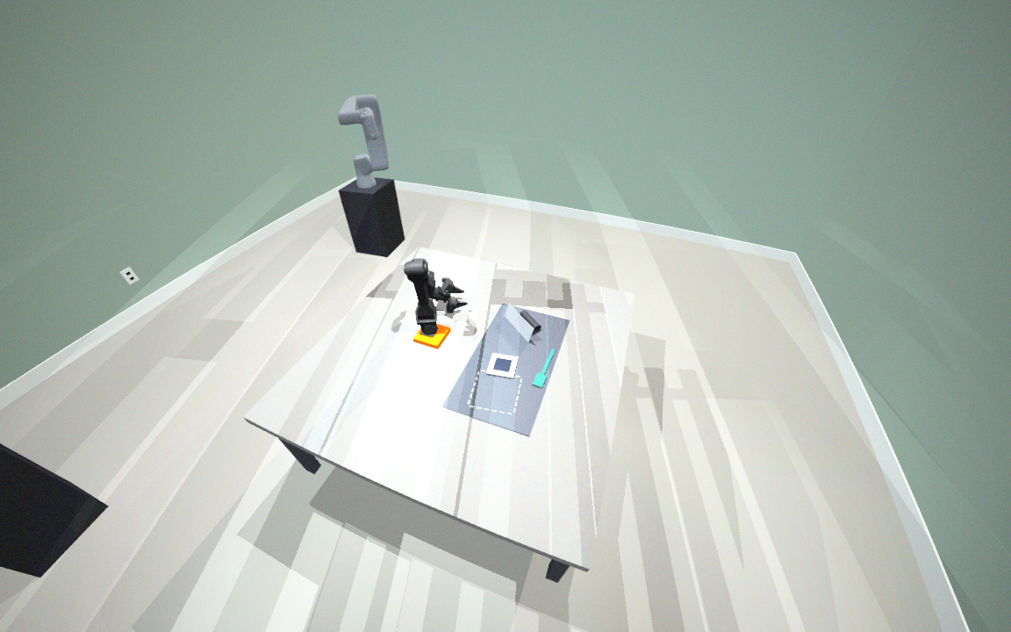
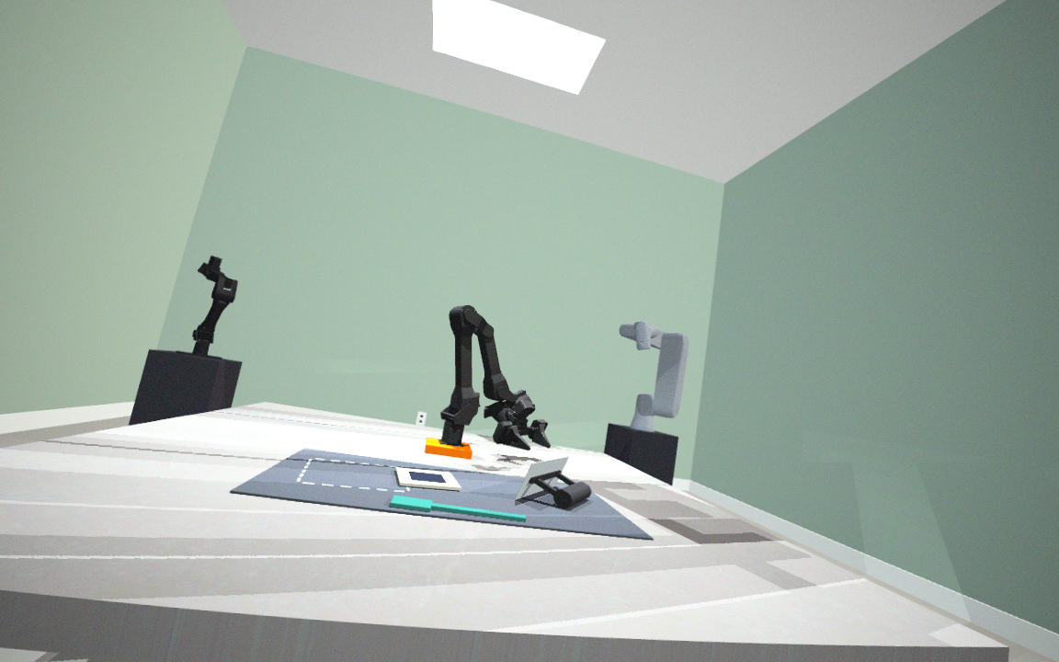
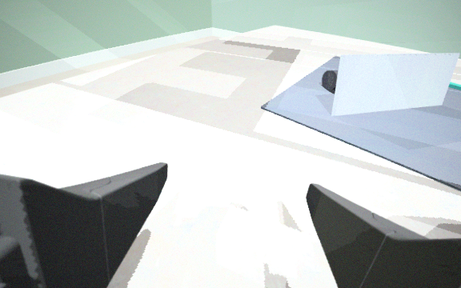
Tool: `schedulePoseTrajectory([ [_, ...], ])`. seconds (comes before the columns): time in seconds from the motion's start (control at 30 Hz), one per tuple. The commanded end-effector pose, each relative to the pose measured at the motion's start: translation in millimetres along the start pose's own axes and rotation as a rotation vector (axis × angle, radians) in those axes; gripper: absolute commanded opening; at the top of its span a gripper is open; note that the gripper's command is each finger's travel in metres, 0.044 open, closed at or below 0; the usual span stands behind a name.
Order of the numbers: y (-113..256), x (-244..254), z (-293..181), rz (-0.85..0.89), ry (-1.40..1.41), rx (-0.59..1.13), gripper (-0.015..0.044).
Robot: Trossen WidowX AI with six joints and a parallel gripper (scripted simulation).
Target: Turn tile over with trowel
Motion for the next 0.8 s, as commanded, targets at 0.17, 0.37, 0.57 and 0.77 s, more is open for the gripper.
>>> schedulePoseTrajectory([
  [0.17,-13,8,7,-0.039,0.078,0.067,0.0242],
  [0.37,-28,19,19,-0.064,0.225,0.149,0.01],
  [0.57,-47,31,35,-0.068,0.398,0.247,0.01],
  [0.77,-68,38,51,-0.054,0.571,0.349,0.01],
])
Point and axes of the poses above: the point midway between the two fingers, 35 mm back from their tips, its own y axis back along the fingers, its own x axis across the jaws, z = x × y, the point moved 4 cm from there along y, back along the fingers, and after that the axes turned 12 degrees about y, right-handed, at the moved point
